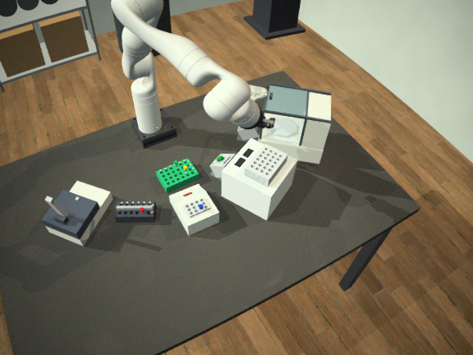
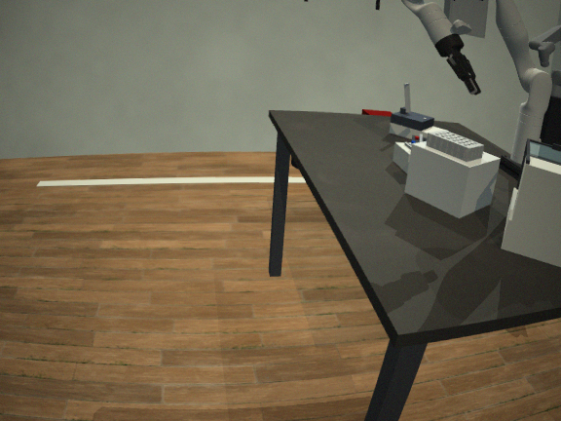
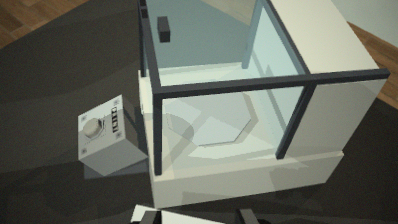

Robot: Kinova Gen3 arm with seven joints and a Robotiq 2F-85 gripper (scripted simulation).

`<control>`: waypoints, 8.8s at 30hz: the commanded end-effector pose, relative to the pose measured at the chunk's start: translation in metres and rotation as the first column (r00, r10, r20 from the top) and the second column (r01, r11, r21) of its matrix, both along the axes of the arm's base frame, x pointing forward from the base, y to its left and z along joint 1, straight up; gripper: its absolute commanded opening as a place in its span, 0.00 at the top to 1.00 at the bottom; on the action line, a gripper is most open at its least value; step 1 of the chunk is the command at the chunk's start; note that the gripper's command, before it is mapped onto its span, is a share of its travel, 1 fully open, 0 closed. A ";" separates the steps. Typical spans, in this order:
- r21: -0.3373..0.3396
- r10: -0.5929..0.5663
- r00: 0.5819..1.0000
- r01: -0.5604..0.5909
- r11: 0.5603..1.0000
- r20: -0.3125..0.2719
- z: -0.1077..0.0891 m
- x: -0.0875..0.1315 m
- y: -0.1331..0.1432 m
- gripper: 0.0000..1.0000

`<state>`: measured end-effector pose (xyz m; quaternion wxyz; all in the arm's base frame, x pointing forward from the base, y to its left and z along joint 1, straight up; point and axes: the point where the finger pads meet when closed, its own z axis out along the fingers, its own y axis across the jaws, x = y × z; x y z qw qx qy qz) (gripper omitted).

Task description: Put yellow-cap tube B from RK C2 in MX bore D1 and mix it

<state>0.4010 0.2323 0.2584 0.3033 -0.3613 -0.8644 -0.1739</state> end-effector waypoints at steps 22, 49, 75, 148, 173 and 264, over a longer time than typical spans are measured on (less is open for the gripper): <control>-0.076 0.155 0.981 -0.147 0.986 0.119 0.005 -0.024 -0.043 0.58; -0.188 0.344 0.907 -0.303 0.934 0.244 0.007 -0.050 -0.093 0.58; -0.300 0.504 0.801 -0.418 0.857 0.324 0.009 -0.075 -0.137 0.58; -0.404 0.787 0.554 -0.676 0.616 0.272 -0.031 -0.124 -0.218 0.58; -0.404 0.785 0.557 -0.674 0.618 0.272 -0.101 -0.124 -0.218 0.58; -0.402 0.784 0.556 -0.675 0.619 0.274 -0.217 -0.135 -0.187 0.58</control>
